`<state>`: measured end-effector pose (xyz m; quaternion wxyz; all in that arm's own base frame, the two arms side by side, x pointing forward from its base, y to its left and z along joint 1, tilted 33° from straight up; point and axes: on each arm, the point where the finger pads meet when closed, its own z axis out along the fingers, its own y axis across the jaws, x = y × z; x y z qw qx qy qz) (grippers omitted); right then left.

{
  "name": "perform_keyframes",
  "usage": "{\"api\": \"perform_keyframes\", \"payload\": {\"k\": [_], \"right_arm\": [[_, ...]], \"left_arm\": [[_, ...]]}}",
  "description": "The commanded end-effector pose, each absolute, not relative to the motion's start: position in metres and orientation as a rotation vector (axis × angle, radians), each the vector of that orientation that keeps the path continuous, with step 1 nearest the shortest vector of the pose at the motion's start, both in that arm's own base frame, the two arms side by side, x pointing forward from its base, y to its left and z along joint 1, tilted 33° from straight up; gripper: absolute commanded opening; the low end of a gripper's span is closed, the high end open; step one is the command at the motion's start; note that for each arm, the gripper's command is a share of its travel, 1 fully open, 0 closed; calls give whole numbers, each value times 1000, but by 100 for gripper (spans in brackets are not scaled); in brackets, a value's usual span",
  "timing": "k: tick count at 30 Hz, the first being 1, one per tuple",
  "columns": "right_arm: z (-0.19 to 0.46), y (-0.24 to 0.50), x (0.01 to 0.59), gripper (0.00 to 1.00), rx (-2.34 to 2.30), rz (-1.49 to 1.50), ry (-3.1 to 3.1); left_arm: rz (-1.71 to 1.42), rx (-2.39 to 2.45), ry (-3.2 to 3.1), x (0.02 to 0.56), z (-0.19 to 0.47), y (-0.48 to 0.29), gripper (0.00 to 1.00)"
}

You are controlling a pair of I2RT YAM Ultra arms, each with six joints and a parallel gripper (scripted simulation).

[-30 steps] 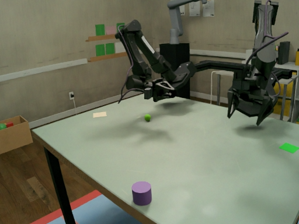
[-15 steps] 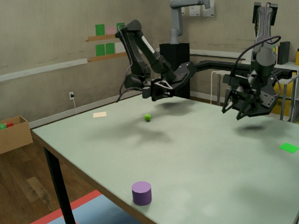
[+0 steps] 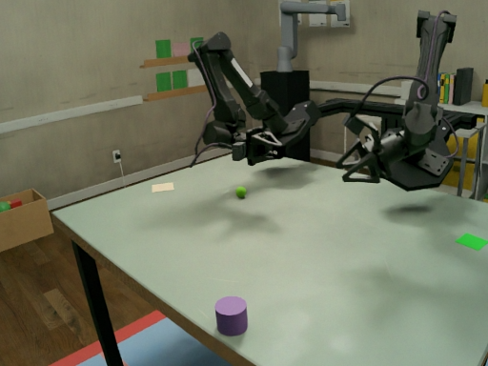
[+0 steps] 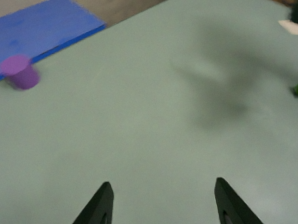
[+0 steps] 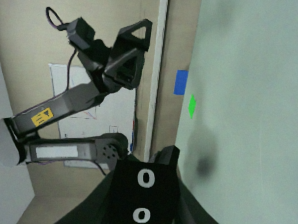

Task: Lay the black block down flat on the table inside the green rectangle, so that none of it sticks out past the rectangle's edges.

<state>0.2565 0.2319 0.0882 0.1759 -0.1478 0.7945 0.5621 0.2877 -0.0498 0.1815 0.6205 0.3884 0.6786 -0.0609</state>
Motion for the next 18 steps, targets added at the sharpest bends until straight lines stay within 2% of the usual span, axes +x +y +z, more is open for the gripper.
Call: {"api": "perform_keyframes", "payload": {"k": [1,18], "right_arm": [[101,239,256,27,-474,1611,2207],[101,239,256,27,-474,1611,2207]], "left_arm": [[-239,1090,1380,280,173,-88,64],[-619,1500,1081,254,104,-194,64]]}}
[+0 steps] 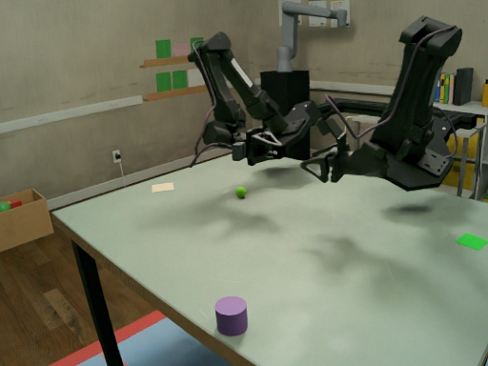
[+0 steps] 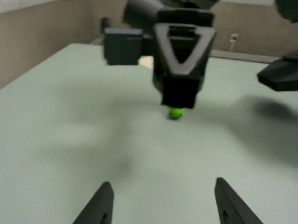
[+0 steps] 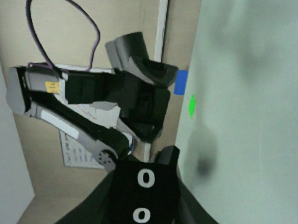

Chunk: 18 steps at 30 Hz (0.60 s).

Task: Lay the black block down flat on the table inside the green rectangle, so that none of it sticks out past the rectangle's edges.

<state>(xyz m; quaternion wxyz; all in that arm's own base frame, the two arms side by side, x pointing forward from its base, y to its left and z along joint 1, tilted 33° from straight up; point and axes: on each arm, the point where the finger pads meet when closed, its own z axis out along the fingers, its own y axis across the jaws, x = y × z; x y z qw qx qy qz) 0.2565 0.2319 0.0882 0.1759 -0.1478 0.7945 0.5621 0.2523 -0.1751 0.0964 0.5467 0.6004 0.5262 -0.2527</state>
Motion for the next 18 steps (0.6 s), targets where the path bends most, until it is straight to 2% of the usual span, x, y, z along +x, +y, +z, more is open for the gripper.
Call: {"api": "perform_keyframes", "payload": {"k": [1,18], "right_arm": [[101,239,256,27,-474,1611,2207],[101,239,256,27,-474,1611,2207]], "left_arm": [[-634,1513,1072,253,101,-198,64],[-702,1564,1047,252,89,-216,64]]}}
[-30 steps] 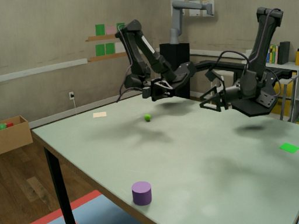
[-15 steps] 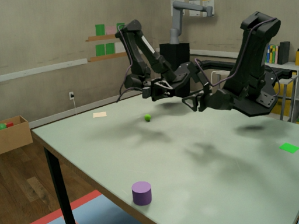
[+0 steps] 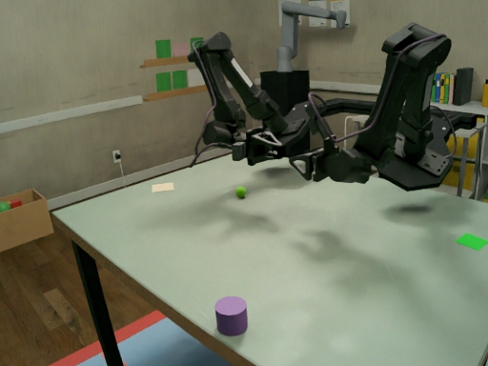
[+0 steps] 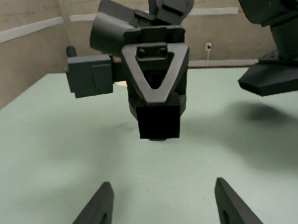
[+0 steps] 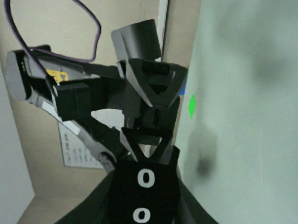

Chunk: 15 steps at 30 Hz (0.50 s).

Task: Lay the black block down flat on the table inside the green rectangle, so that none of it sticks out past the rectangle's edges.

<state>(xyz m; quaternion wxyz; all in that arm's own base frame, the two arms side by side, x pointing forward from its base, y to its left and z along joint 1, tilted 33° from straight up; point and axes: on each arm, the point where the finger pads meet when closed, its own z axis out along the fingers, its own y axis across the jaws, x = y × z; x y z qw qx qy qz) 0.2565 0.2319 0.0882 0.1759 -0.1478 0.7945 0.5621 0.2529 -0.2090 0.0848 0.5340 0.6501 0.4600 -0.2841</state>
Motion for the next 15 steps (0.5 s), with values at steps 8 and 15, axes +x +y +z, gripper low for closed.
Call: {"api": "perform_keyframes", "payload": {"k": [8,15], "right_arm": [[101,239,256,27,-474,1611,2207],[101,239,256,27,-474,1611,2207]], "left_arm": [[-705,1561,1052,250,87,-218,64],[-698,1561,1058,252,85,-229,64]]}}
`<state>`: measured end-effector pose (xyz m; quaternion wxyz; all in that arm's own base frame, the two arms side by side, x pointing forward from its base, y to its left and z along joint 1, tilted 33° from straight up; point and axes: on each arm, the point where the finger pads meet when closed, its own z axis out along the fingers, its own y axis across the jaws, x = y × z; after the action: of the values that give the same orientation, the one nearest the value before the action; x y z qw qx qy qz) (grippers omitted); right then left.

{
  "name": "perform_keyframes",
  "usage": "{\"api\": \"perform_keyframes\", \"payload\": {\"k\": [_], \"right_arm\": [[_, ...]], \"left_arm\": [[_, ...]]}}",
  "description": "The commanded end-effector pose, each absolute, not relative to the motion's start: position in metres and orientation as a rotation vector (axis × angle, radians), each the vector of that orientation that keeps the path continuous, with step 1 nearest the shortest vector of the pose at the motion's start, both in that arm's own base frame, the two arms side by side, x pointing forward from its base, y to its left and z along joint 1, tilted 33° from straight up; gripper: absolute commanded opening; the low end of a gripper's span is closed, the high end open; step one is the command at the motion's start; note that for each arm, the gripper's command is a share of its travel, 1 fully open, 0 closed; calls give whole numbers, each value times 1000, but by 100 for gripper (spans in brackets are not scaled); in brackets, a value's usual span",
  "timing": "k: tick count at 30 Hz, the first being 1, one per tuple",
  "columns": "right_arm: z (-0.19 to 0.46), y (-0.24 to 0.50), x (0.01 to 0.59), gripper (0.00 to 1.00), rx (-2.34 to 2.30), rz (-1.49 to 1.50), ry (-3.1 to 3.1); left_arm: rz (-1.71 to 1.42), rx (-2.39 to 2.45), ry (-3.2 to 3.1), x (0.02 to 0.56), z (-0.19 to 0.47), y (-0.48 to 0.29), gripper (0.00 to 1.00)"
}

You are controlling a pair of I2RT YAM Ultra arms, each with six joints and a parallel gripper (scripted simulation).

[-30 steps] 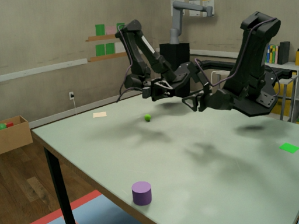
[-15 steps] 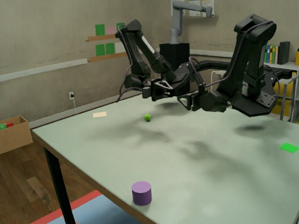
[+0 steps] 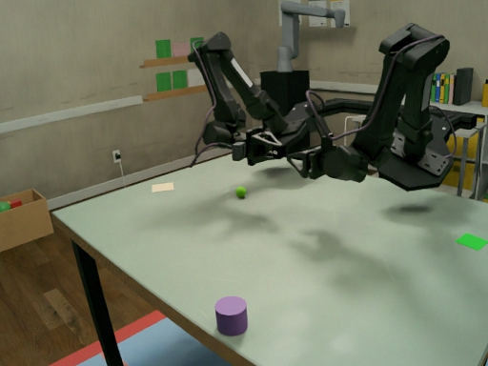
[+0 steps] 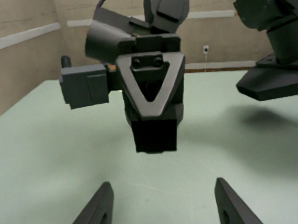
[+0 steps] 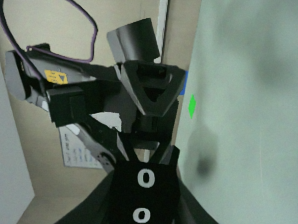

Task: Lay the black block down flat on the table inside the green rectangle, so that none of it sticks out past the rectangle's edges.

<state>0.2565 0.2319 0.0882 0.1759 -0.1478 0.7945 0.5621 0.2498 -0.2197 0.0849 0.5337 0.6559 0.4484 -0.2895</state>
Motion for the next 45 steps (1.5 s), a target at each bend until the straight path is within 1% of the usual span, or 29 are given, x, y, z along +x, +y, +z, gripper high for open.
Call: {"api": "perform_keyframes", "payload": {"k": [1,21,30,31,32,33,34,36,37,41,42,45], "right_arm": [[101,239,256,27,-474,1611,2207],[101,239,256,27,-474,1611,2207],[101,239,256,27,-474,1611,2207],[101,239,256,27,-474,1611,2207],[101,239,256,27,-474,1611,2207],[101,239,256,27,-474,1611,2207],[101,239,256,27,-474,1611,2207],[101,239,256,27,-474,1611,2207],[101,239,256,27,-474,1611,2207],[101,239,256,27,-474,1611,2207],[101,239,256,27,-474,1611,2207],[101,239,256,27,-474,1611,2207]], "left_arm": [[-698,1561,1058,252,84,-231,64],[-691,1556,1046,257,82,-273,64],[-692,1556,1046,258,81,-280,64],[-692,1556,1046,258,81,-280,53],[-697,1557,1042,257,81,-280,48],[-699,1557,1040,257,81,-280,48],[-700,1557,1040,256,81,-280,44],[-700,1557,1040,256,81,-280,44],[-700,1557,1040,256,81,-280,39],[-705,1558,1047,256,80,-280,39],[-705,1558,1047,256,80,-280,35],[-707,1559,1050,256,80,-280,34]]}}
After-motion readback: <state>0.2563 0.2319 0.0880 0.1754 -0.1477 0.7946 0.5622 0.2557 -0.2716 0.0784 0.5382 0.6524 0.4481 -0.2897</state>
